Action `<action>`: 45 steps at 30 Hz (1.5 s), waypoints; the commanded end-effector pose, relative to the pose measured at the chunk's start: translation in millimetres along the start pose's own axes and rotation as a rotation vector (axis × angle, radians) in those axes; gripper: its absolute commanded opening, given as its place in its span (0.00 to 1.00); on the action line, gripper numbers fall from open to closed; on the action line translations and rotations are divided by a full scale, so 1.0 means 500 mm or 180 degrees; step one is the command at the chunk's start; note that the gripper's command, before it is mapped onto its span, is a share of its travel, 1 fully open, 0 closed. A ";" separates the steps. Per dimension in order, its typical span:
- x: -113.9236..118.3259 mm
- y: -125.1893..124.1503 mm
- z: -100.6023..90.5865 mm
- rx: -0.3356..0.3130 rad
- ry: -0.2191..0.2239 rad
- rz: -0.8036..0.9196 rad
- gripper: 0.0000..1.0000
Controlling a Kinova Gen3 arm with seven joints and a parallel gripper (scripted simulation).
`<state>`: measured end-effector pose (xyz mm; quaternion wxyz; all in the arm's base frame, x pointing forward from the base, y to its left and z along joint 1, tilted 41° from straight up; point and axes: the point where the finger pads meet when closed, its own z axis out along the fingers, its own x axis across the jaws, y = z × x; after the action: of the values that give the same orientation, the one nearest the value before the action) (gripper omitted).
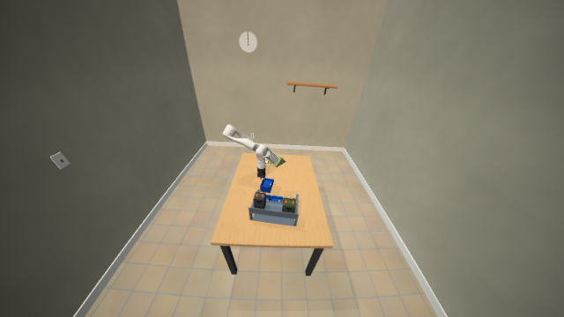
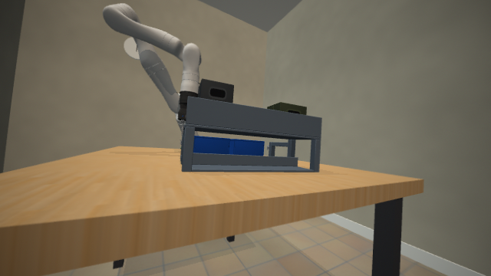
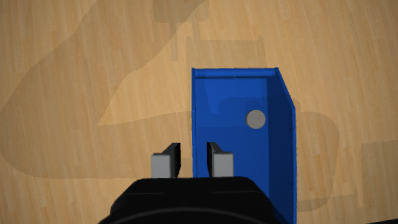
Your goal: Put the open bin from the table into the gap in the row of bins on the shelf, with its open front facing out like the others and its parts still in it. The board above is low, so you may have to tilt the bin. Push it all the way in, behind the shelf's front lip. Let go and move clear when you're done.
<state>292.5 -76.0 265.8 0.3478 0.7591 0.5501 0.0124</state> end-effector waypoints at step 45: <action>0.001 0.000 0.077 -0.0002 0.0001 -0.0001 0.55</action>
<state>308.6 -94.2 237.8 0.3468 0.7592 0.5506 0.0157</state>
